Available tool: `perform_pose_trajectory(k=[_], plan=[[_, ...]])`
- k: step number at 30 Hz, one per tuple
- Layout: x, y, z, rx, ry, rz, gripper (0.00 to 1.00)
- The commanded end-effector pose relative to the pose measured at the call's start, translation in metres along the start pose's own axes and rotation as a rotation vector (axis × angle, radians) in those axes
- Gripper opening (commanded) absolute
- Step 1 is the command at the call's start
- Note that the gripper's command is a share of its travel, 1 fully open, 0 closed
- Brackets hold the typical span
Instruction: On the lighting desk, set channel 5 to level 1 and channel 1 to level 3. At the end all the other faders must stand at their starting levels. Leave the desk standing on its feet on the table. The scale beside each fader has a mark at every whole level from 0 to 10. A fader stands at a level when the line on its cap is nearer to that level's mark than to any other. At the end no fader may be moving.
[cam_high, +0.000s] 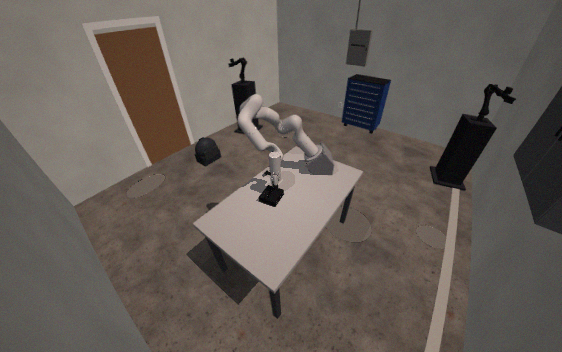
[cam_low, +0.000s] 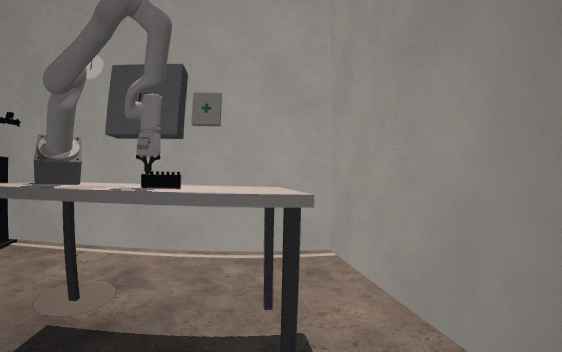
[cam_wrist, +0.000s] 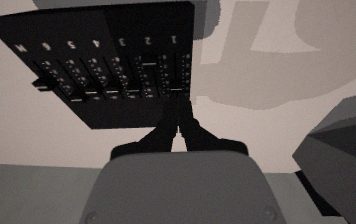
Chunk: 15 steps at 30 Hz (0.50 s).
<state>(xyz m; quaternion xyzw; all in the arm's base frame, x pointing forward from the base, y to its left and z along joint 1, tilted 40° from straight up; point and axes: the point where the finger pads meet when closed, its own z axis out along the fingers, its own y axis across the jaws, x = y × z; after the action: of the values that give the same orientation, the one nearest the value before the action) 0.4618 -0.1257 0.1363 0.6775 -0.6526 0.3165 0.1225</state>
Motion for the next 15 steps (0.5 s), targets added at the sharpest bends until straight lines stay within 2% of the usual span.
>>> perform_pose_trajectory(k=[1,15], plan=[[0.0025,-0.0005,-0.0003,0.001,0.000,0.000,0.00],[0.0094,-0.0005,-0.0003,0.001,0.000,0.000,0.00]])
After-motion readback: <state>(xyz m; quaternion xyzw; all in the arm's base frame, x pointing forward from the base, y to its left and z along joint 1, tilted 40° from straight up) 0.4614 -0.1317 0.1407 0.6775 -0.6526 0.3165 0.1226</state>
